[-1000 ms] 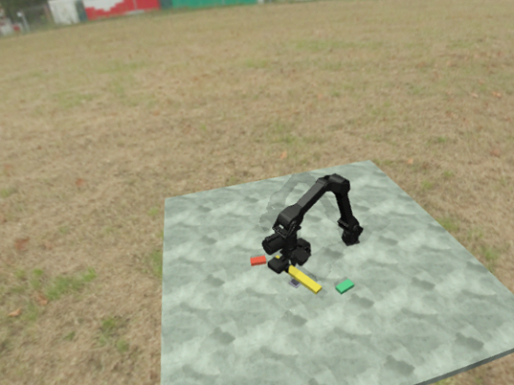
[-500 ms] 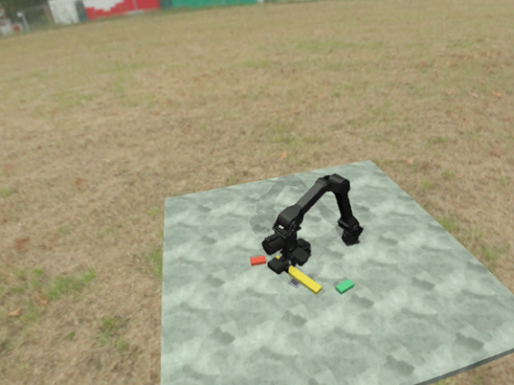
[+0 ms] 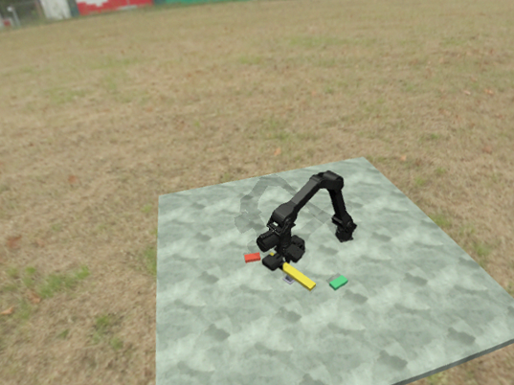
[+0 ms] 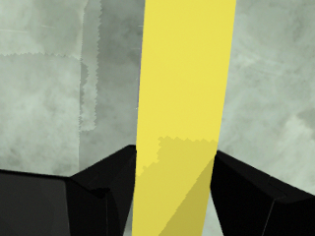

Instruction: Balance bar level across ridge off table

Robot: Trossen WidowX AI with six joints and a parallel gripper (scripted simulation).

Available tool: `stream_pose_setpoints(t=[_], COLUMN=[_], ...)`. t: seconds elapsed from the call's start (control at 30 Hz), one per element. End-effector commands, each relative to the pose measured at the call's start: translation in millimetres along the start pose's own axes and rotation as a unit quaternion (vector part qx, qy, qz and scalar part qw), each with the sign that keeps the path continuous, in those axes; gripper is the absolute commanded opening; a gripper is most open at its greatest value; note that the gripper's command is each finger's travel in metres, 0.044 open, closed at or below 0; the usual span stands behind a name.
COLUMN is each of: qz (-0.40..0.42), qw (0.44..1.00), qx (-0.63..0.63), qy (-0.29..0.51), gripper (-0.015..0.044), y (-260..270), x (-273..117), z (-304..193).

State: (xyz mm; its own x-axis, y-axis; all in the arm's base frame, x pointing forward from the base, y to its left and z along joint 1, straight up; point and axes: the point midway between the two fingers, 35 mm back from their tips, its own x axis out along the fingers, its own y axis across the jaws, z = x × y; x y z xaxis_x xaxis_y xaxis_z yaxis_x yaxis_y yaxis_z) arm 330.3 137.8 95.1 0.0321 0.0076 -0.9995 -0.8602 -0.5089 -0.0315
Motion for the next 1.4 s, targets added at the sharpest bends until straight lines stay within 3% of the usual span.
stream_pose_setpoints(t=[0.0, 1.37], qz=[-0.001, -0.001], qw=[1.000, 1.000], qx=[-0.003, -0.003], qy=[-0.003, -0.003], gripper=[0.0000, 0.0000], y=[-0.6, 0.0], x=[0.9, 4.3], z=[0.8, 0.8])
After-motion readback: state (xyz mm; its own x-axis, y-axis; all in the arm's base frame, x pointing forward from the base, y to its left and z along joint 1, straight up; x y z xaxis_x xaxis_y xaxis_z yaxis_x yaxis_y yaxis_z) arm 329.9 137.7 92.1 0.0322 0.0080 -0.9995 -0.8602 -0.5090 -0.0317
